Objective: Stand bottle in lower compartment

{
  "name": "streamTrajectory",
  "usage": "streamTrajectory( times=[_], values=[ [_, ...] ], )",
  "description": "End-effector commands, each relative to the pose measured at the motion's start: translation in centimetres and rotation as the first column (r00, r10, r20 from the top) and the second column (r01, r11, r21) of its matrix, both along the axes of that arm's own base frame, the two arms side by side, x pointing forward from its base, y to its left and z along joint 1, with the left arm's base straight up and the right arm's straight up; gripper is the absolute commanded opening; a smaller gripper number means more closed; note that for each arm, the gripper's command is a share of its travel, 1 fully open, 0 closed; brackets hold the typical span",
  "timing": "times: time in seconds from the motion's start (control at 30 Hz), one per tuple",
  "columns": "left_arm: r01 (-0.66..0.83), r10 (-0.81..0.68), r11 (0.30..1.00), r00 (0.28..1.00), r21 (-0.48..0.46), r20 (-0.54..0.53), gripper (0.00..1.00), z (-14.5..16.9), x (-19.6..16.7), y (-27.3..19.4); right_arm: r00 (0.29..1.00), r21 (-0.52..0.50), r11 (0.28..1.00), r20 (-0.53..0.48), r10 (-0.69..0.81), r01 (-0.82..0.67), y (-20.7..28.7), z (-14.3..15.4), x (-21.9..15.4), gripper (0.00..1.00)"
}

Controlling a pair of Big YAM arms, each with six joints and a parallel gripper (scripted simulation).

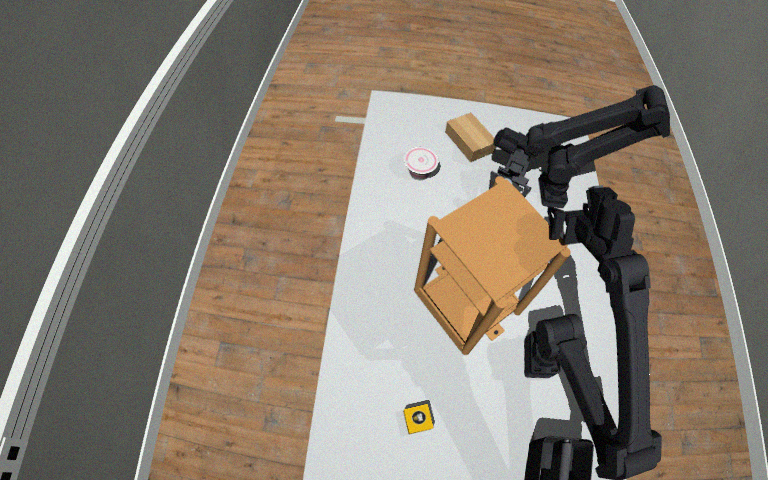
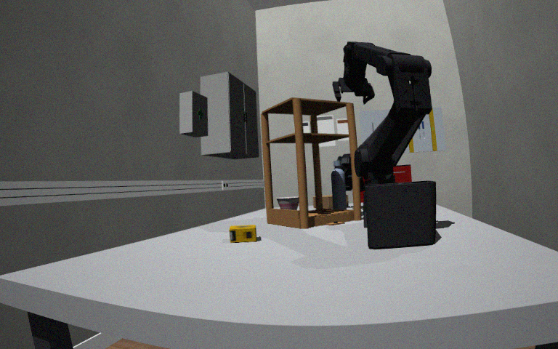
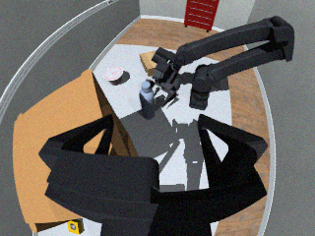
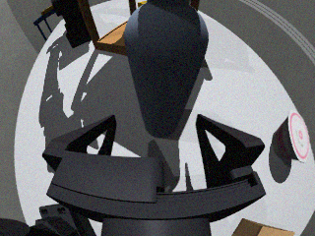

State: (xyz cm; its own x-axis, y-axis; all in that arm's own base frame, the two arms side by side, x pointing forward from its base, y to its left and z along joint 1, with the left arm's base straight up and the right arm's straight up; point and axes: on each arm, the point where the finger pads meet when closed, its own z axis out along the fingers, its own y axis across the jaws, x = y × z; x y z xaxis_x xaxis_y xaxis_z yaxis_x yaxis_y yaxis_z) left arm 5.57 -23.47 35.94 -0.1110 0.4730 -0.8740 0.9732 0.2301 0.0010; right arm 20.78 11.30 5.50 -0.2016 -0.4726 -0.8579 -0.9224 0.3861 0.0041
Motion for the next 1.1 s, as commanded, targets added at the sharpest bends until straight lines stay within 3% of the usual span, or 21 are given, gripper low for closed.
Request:
streamTrajectory(
  times=[0.0, 0.5, 1.0, 1.07],
  values=[
    [-0.002, 0.002, 1.000, 1.000, -0.021, 0.004, 1.00, 1.2, 0.0, 0.0, 1.000, 0.006, 1.000, -0.001, -0.018, 0.018, 1.7, -0.9, 1.7, 0.95],
    [-0.002, 0.002, 1.000, 1.000, -0.021, 0.004, 1.00, 1.2, 0.0, 0.0, 1.000, 0.014, 1.000, -0.006, -0.024, 0.024, 3.0, -1.6, 2.0, 0.89],
    [-0.002, 0.002, 1.000, 1.000, -0.021, 0.004, 1.00, 1.2, 0.0, 0.0, 0.999, 0.017, 0.999, 0.018, -0.030, 0.030, 2.8, -0.9, 3.0, 0.57],
    [-0.002, 0.002, 1.000, 1.000, -0.021, 0.004, 1.00, 1.2, 0.0, 0.0, 0.999, 0.017, 0.999, 0.018, -0.030, 0.030, 2.8, -0.9, 3.0, 0.57]
  ],
)
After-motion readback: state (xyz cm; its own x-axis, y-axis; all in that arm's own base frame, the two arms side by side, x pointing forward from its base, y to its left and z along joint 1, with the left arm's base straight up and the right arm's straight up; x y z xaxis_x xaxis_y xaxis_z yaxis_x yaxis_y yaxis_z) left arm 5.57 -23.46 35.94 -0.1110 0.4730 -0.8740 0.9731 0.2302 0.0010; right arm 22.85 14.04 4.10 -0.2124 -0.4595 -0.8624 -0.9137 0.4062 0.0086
